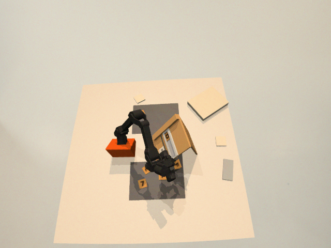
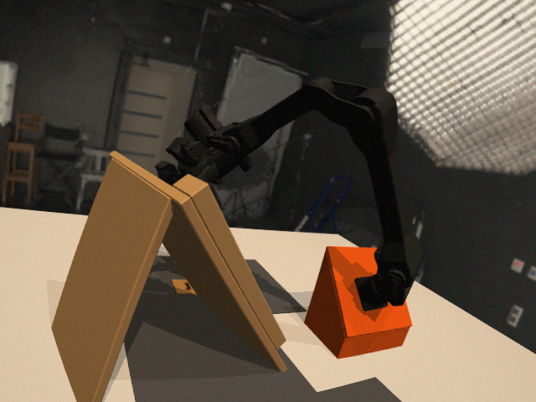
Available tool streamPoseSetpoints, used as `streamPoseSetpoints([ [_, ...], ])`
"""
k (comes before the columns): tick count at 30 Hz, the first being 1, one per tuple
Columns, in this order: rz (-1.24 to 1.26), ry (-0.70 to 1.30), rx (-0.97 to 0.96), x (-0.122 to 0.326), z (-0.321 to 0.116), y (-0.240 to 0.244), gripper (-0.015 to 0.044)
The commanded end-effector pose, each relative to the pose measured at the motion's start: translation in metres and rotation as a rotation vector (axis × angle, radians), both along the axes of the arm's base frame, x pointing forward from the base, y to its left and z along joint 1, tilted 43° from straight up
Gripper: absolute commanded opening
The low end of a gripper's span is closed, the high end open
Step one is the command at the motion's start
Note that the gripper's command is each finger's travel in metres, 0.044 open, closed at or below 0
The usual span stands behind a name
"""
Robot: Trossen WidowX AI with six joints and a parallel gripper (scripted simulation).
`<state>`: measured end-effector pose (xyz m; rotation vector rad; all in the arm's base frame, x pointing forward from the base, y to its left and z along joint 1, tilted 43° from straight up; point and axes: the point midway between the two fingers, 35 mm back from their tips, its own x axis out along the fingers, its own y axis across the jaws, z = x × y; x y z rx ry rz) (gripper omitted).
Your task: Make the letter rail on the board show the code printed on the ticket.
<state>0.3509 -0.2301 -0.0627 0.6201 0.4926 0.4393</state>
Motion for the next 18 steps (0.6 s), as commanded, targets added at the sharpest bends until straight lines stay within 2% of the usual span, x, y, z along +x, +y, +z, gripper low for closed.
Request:
streamPoseSetpoints([
  [1,-0.001,-0.001,0.0,-0.0002,0.0024,0.001,0.0],
  [18,-0.001,-0.001,0.001,-0.0023,0.0076,0.0072,0.0],
])
